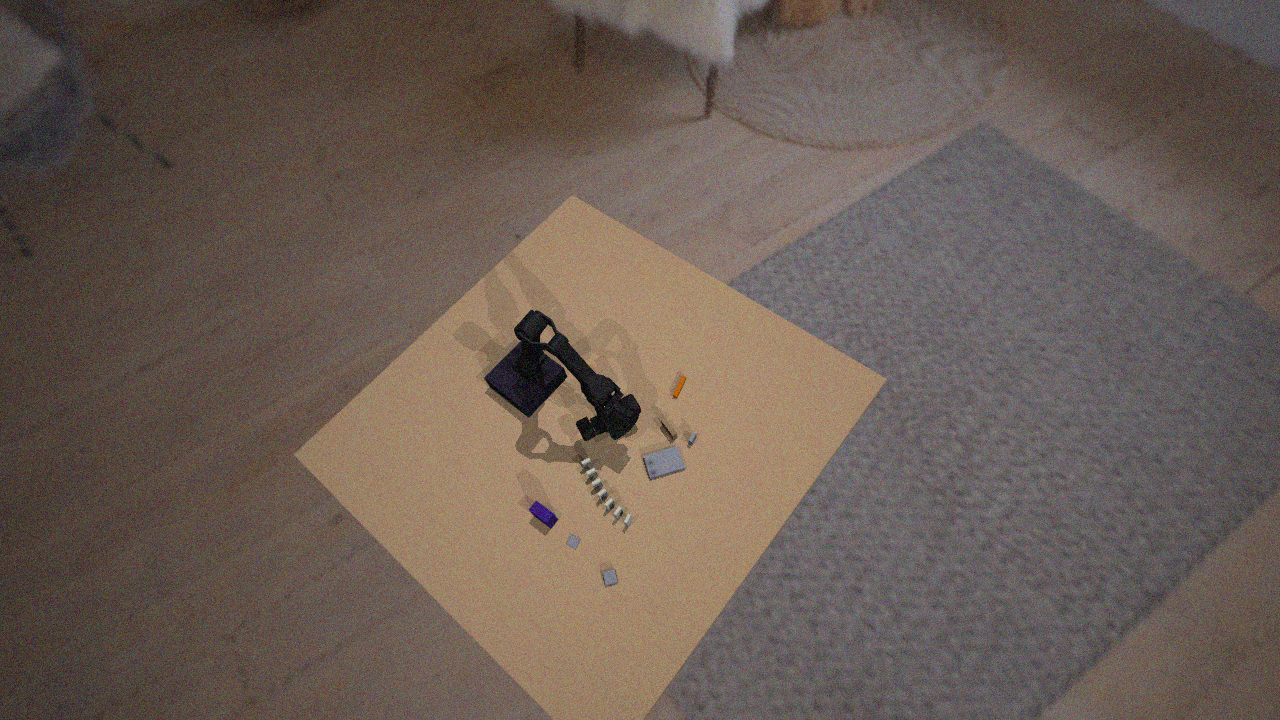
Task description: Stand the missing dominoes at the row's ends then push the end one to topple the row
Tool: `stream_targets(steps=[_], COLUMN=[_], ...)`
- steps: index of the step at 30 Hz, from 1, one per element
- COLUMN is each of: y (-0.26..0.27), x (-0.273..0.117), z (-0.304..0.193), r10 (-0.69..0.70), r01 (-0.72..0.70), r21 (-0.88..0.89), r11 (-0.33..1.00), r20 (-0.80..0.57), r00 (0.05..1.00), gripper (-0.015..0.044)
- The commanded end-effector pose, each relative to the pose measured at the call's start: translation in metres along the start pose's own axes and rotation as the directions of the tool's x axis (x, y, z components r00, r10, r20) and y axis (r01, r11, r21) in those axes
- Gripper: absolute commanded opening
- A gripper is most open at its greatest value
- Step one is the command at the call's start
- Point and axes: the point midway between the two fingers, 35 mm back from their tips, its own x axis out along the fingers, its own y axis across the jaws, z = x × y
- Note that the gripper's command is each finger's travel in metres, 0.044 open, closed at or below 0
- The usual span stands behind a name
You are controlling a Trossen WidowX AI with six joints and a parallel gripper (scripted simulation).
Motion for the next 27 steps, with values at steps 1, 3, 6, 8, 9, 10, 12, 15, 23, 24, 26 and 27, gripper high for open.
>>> stream_targets(steps=[1, 3, 6, 8, 9, 10, 12, 15, 23, 24, 26, 27], y=[0.000, 0.000, 0.000, 0.000, 0.000, 0.000, 0.001, 0.001, 0.002, 0.002, 0.006, 0.010], x=[0.000, 0.000, 0.000, 0.000, -0.002, -0.008, -0.033, -0.074, -0.120, -0.120, -0.120, -0.120], z=[0.000, 0.000, 0.000, 0.000, 0.000, 0.000, -0.001, -0.003, -0.005, -0.005, -0.009, -0.013], r10=[0.000, 0.000, 0.000, 0.000, 0.000, 0.000, 0.000, 0.000, 0.000, 0.000, 0.000, 0.001], r01=[0.000, 0.000, 0.000, 0.000, 0.000, 0.000, 0.000, 0.000, 0.000, 0.000, 0.000, 0.000], r21=[-0.002, -0.002, -0.002, -0.002, -0.002, -0.002, -0.002, -0.002, -0.002, -0.002, -0.079, -0.176], r11=[1.000, 1.000, 1.000, 1.000, 1.000, 1.000, 1.000, 1.000, 1.000, 1.000, 0.997, 0.984], r20=[0.001, 0.001, 0.001, 0.001, 0.001, 0.001, 0.001, 0.002, 0.002, 0.002, 0.001, 0.001], r00=[1.000, 1.000, 1.000, 1.000, 1.000, 1.000, 1.000, 1.000, 1.000, 1.000, 1.000, 1.000], gripper=[0.0107, 0.0107, 0.0107, 0.0107, 0.0107, 0.0107, 0.0107, 0.0107, 0.0107, 0.0107, 0.0107, 0.0107])
